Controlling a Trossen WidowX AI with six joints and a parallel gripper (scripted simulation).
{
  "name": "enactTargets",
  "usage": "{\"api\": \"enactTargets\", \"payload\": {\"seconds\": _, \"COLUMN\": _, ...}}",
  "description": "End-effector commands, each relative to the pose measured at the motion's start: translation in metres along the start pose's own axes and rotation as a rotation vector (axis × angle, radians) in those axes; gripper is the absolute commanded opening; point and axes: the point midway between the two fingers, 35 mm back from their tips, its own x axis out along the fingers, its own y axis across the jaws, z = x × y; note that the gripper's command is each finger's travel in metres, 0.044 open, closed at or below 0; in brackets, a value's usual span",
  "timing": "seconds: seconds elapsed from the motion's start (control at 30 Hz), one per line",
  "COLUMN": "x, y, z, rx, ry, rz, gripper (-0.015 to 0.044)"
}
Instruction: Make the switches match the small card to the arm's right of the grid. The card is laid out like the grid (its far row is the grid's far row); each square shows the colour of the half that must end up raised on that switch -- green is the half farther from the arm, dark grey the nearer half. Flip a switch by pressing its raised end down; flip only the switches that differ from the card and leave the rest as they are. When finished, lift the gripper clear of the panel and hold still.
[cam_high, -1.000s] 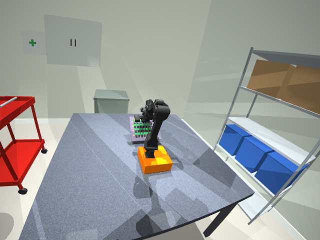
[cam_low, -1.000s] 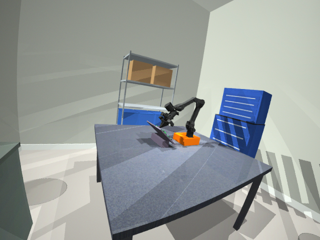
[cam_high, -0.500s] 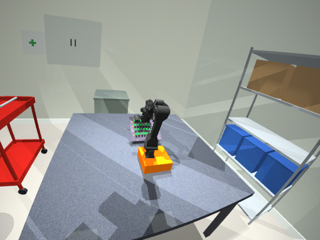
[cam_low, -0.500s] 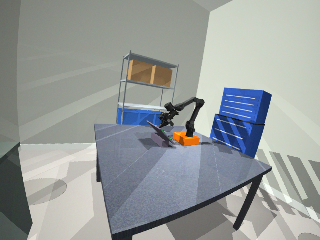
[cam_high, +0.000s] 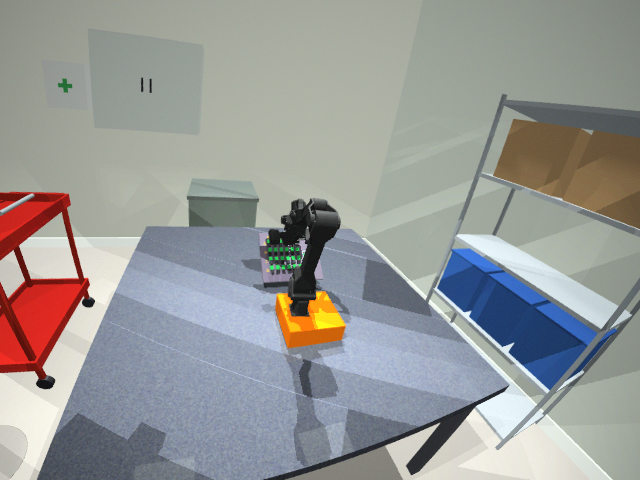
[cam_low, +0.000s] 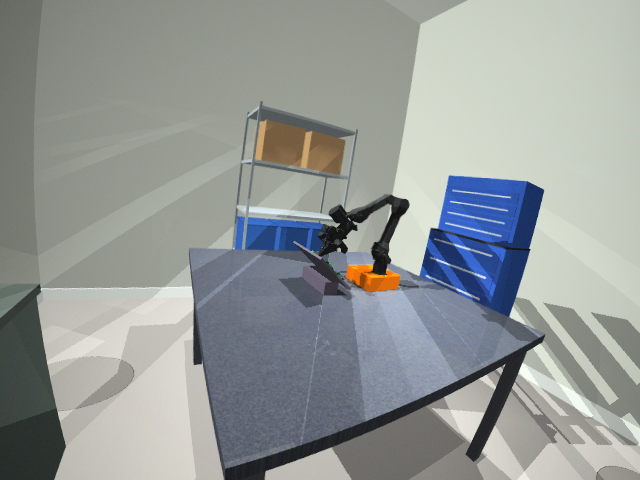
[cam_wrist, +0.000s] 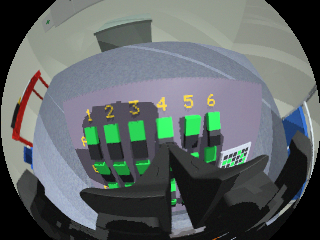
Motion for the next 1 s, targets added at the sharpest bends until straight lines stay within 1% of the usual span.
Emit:
{"api": "enactTargets", "payload": {"seconds": 0.0, "x": 0.0012, "y": 0.0000, "z": -0.0013, "rx": 0.003, "ry": 0.002, "rz": -0.001, "gripper": 0.0000}}
{"api": "enactTargets", "payload": {"seconds": 0.97, "x": 0.0050, "y": 0.0000, "z": -0.0014, "rx": 0.003, "ry": 0.002, "rz": -0.001, "gripper": 0.0000}}
